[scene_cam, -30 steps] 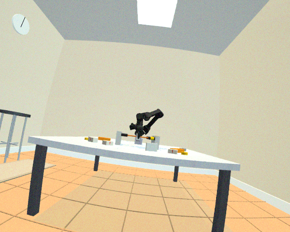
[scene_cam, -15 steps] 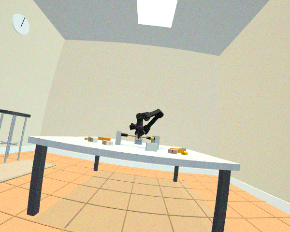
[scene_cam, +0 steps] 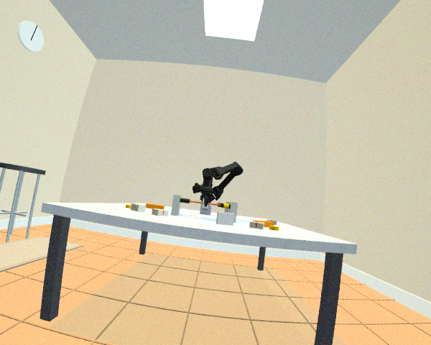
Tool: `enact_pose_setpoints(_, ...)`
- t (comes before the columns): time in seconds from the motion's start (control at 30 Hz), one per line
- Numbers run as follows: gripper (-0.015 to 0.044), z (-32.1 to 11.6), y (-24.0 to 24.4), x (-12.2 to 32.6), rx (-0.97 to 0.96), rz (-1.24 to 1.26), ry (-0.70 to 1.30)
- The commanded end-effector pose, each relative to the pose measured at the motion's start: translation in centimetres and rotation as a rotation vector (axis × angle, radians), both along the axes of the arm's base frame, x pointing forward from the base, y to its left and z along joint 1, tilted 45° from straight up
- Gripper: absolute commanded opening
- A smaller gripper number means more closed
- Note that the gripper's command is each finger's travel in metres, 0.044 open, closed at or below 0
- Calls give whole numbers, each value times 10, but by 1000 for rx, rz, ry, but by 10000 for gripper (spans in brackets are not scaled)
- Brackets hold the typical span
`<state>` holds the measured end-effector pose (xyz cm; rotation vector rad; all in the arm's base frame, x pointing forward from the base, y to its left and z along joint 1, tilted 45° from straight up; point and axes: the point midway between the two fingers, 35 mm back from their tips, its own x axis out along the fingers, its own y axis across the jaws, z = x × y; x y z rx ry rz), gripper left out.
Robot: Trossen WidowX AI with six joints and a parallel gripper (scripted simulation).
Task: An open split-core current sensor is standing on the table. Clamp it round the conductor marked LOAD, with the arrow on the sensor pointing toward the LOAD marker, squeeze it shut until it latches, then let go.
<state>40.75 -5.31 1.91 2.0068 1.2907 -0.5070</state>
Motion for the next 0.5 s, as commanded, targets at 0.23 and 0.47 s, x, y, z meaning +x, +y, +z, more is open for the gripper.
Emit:
enact_pose_setpoints(0.23,0,0,0,0,0,0,0)
enact_pose_setpoints(0.47,0,0,0,0,0,0,0)
